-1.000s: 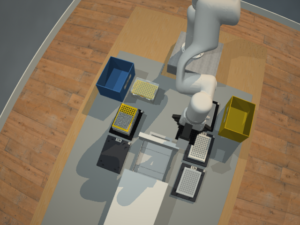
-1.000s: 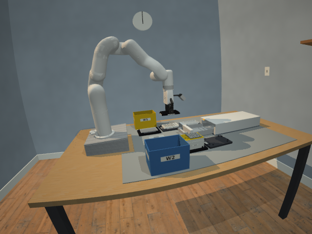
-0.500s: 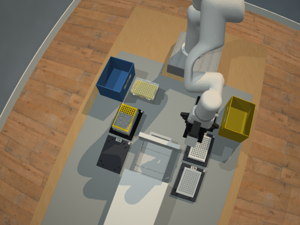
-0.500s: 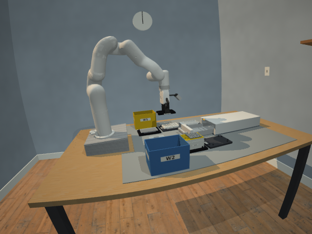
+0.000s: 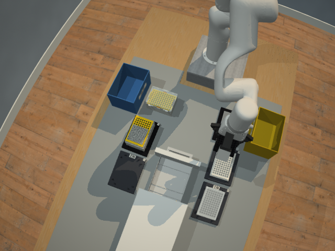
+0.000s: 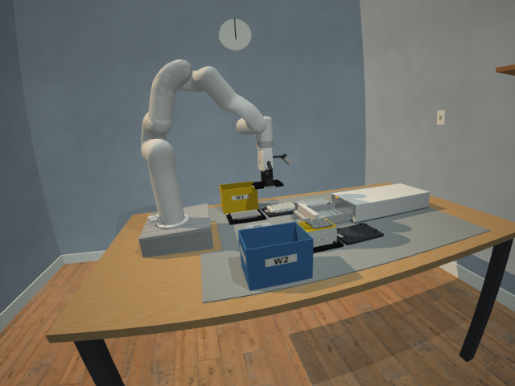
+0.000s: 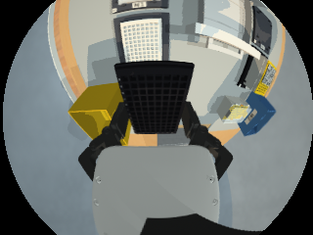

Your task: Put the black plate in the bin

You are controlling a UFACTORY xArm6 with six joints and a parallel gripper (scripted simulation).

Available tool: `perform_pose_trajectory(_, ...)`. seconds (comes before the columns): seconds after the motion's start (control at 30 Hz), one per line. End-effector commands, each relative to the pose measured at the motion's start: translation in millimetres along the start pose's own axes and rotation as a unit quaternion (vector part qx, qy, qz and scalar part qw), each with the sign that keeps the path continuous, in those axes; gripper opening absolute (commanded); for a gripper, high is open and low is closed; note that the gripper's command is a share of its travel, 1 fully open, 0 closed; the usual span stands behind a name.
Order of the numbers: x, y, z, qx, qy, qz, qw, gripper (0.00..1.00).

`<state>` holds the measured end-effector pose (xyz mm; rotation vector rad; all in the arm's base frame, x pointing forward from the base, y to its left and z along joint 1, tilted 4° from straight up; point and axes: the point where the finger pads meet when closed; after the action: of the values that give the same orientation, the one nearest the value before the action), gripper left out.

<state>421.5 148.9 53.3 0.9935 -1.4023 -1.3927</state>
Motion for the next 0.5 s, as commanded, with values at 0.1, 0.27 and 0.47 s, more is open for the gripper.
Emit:
perform_pose_trajectory(0.1, -13.4, 1.7, 13.0, 0.002, 0.0, -0.001, 1.0, 0.0)
perform_pose_trajectory(0.27, -22.2, 1.7, 23.1, 0.002, 0.0, -0.001, 1.0, 0.0)
perform_pose_trajectory(0.47, -29.2, 1.6, 31.1, 0.002, 0.0, -0.001, 1.0, 0.0)
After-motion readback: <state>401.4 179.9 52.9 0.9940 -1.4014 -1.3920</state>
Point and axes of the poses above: the point where the finger pads meet when closed, its own y axis back along the fingers, its own x axis across the jaws, z = x × y, and after that the axes turned 14 degrees about -y, right-handed
